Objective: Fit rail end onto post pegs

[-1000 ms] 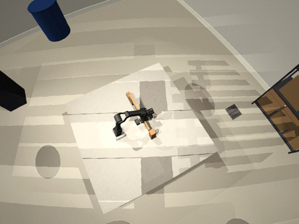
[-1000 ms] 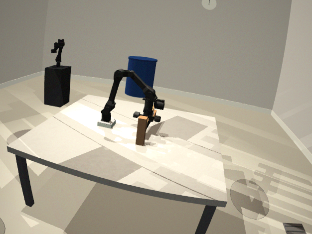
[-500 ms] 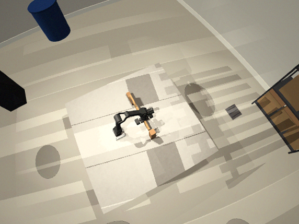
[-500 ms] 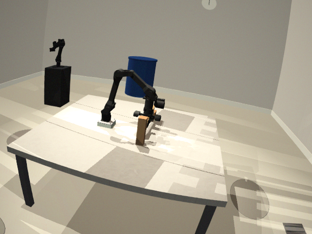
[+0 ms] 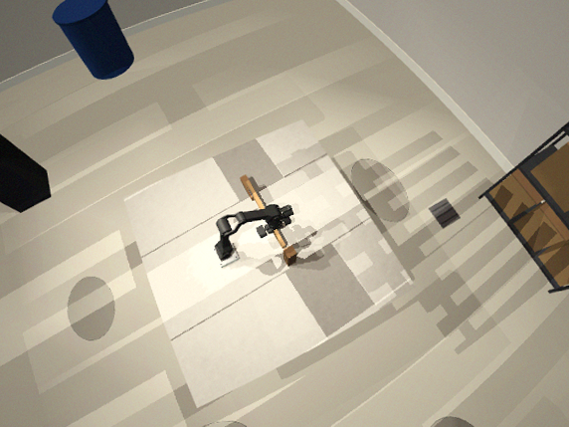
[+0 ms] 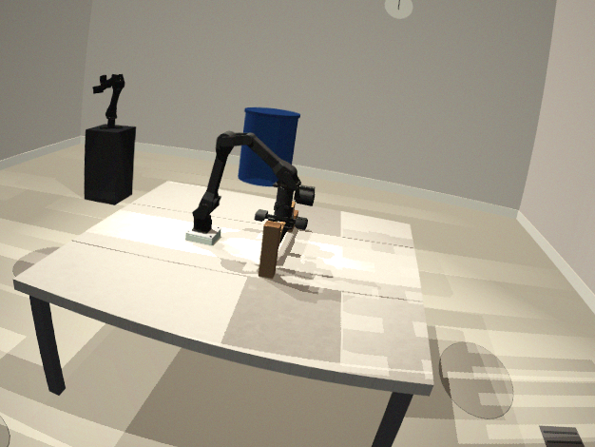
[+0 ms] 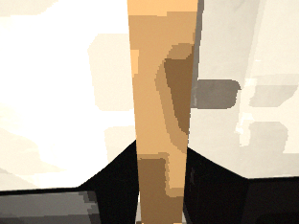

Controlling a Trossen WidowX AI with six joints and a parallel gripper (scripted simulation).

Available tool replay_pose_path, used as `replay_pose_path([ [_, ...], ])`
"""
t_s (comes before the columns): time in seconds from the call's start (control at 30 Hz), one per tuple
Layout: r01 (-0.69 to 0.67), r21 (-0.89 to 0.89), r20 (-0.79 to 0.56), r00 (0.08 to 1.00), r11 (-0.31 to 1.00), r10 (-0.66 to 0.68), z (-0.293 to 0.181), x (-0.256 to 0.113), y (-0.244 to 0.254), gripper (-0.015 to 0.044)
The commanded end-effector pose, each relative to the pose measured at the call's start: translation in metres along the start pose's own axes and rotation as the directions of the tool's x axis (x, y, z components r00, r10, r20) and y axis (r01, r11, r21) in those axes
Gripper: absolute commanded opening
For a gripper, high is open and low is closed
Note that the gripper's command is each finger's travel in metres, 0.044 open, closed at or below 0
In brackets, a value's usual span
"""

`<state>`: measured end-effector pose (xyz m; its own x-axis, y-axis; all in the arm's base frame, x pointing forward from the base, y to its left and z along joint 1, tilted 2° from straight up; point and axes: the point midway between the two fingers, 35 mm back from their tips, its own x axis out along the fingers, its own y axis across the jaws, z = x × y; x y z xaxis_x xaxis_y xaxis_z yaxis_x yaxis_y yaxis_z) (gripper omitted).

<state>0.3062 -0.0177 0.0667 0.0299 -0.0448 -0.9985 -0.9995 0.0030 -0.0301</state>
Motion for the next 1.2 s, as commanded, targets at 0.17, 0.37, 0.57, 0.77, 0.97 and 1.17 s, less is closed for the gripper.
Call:
replay_pose_path([
  [0.17,0.014,0.001,0.007,1.0,1.0,-0.015,0.0008,-0.0087,-0.0035,0.0],
  [0.37,0.015,0.001,0.007,1.0,1.0,-0.015,0.0008,-0.0117,-0.0033,0.0],
  [0.57,0.015,0.001,0.007,1.0,1.0,-0.015,0.0007,-0.014,-0.0032,0.0],
  [0.77,0.014,0.001,0.007,1.0,1.0,-0.014,0.0008,-0.0116,-0.003,0.0],
  [0.97,0.014,0.001,0.007,1.0,1.0,-0.014,0.0008,-0.0086,-0.0026,0.0],
  [1.17,0.014,0.001,0.007,1.0,1.0,-0.014,0.0008,-0.0065,-0.0016,0.0],
])
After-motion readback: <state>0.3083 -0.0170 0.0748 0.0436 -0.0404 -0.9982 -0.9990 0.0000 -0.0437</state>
